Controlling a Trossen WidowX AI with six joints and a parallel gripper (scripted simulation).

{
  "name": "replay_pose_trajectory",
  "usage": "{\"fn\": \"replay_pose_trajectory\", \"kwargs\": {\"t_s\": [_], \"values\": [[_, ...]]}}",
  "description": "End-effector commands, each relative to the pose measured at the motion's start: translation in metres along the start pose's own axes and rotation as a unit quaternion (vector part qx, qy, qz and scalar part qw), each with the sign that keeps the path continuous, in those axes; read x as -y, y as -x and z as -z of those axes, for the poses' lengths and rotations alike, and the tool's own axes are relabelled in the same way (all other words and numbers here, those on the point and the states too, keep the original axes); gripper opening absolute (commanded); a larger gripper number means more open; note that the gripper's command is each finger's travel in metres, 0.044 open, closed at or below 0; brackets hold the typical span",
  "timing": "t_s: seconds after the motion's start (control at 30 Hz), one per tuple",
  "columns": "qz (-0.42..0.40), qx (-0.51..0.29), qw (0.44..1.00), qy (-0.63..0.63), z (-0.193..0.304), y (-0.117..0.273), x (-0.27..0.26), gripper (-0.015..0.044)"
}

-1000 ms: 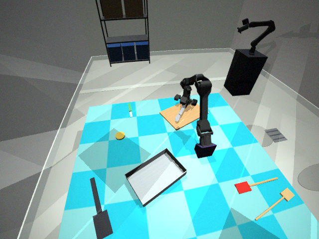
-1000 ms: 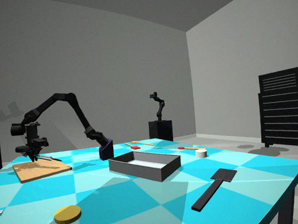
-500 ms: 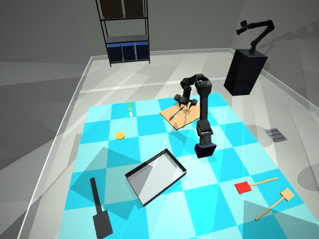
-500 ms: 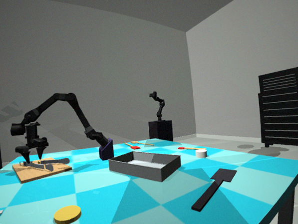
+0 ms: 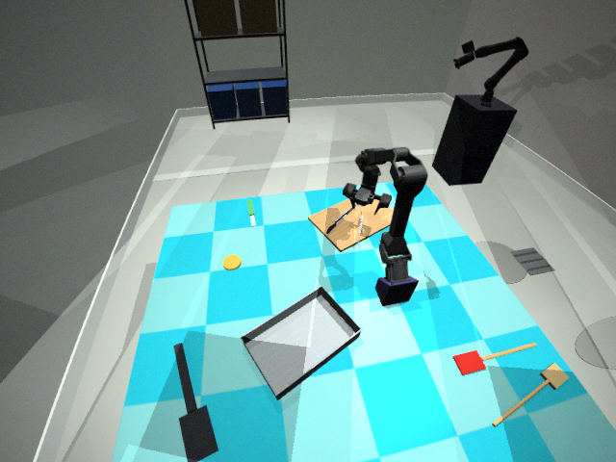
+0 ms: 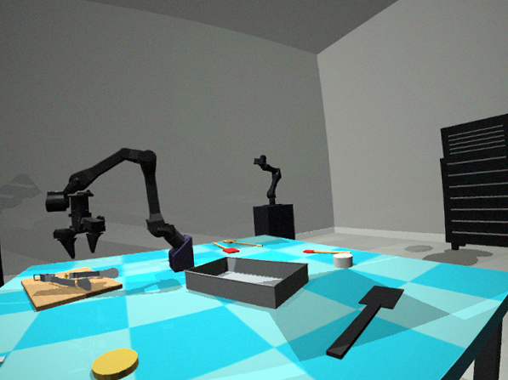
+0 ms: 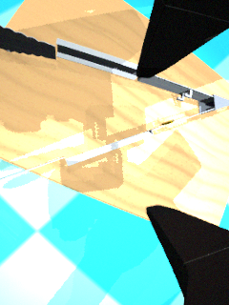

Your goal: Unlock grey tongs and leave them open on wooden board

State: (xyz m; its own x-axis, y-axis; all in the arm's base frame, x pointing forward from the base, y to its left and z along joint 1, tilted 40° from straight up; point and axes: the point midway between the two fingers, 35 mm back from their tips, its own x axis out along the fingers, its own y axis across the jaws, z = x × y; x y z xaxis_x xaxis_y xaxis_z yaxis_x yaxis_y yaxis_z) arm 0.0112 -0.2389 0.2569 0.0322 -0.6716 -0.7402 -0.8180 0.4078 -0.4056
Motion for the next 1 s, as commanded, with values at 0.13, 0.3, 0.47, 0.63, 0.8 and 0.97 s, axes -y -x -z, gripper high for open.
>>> {"fn": "replay_pose_trajectory", "kwargs": {"t_s": [0.13, 0.3, 0.47, 0.63, 0.8, 0.97], "values": [[-0.003, 0.006, 1.000, -0.001, -0.053, 0.012, -0.040, 0.0440], [-0.003, 0.006, 1.000, -0.001, -0.053, 0.014, -0.040, 0.0440], [-0.003, 0.004, 1.000, -0.001, -0.052, 0.049, -0.039, 0.0440], [-0.003, 0.004, 1.000, 0.000, -0.052, 0.061, -0.039, 0.0440], [-0.003, 0.004, 1.000, 0.000, -0.052, 0.061, -0.039, 0.0440], [-0.003, 0.004, 1.000, 0.000, -0.052, 0.061, -0.039, 0.0440]]}}
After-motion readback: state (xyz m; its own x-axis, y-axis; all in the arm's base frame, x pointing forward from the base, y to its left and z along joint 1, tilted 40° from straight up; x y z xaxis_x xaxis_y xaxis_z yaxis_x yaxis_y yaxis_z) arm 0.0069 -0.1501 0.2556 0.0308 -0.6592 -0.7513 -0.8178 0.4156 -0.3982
